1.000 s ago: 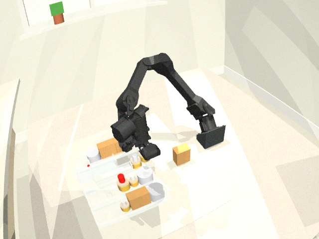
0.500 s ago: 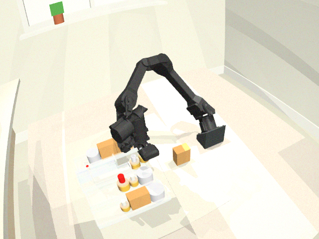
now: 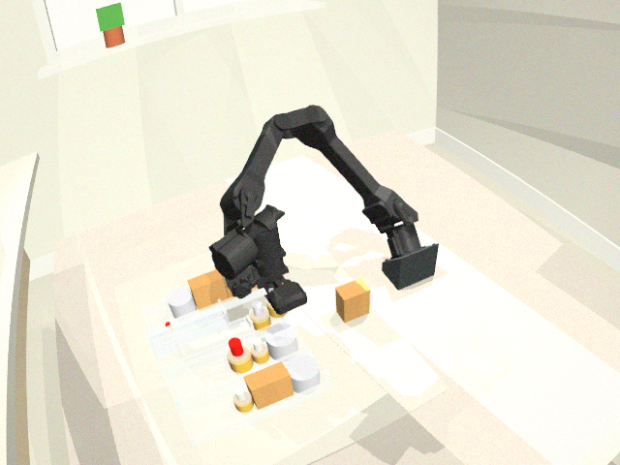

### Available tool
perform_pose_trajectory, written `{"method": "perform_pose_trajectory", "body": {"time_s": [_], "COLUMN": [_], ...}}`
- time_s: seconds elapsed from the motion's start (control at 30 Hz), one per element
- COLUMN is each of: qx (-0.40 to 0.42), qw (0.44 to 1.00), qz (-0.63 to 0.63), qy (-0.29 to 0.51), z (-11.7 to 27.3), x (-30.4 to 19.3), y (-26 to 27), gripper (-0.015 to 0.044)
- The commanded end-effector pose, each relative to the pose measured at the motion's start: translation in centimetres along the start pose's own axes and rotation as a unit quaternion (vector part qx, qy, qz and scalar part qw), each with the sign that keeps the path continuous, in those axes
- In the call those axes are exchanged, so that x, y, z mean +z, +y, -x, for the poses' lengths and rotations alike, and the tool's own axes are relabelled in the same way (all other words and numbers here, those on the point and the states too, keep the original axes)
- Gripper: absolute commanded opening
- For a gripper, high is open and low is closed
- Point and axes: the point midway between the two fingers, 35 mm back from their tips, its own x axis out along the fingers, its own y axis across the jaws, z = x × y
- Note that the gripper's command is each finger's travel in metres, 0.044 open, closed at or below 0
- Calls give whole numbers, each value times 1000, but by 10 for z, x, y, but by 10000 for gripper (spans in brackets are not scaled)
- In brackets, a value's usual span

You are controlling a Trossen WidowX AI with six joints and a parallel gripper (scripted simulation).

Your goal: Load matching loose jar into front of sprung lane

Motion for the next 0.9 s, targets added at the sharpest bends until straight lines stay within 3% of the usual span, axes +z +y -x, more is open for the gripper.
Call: {"method": "perform_pose_trajectory", "body": {"time_s": [0.0,0.87], "qx": [-1,-1], "qw": [1000,1000], "qz": [-4,-4], "qy": [-11,-11], "z": [3,6], "x": [8,16], "y": [-2,-3], "gripper": [0,0]}}
